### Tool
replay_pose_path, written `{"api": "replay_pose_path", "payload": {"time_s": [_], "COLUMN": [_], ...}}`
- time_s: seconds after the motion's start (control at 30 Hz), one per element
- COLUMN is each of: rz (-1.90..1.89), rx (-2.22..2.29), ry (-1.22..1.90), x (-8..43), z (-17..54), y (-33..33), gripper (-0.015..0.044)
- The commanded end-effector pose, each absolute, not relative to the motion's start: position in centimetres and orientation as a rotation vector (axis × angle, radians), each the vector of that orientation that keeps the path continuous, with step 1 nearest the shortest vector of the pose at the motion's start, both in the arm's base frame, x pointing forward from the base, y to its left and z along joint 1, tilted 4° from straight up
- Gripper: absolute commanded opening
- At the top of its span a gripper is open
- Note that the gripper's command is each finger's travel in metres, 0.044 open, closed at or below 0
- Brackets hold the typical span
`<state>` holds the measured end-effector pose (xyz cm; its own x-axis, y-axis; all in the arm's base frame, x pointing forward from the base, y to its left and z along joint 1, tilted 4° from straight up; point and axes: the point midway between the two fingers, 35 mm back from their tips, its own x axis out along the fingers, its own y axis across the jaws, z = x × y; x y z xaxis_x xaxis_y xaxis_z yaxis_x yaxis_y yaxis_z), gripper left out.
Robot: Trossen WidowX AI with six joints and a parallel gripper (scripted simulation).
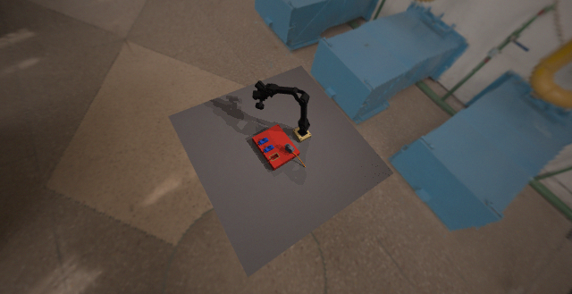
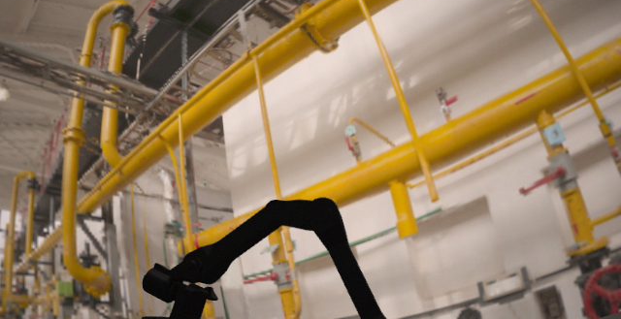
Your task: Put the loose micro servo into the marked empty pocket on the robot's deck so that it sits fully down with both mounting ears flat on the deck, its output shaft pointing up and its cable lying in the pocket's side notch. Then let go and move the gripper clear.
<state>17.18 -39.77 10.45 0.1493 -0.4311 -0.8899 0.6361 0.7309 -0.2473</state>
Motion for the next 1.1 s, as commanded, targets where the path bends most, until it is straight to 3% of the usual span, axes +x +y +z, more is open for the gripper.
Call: {"api": "replay_pose_path", "payload": {"time_s": [0.0, 0.53, 1.07], "rz": [-0.654, -0.184, 0.295], "rx": [0.126, -0.171, -0.504], "ry": [1.229, 1.316, 1.341], "x": [19.8, 27.7, 30.6], "z": [10.8, 11.2, 11.8], "y": [-37.3, -25.8, -13.6], "gripper": [0.044, 0.044, 0.044]}}
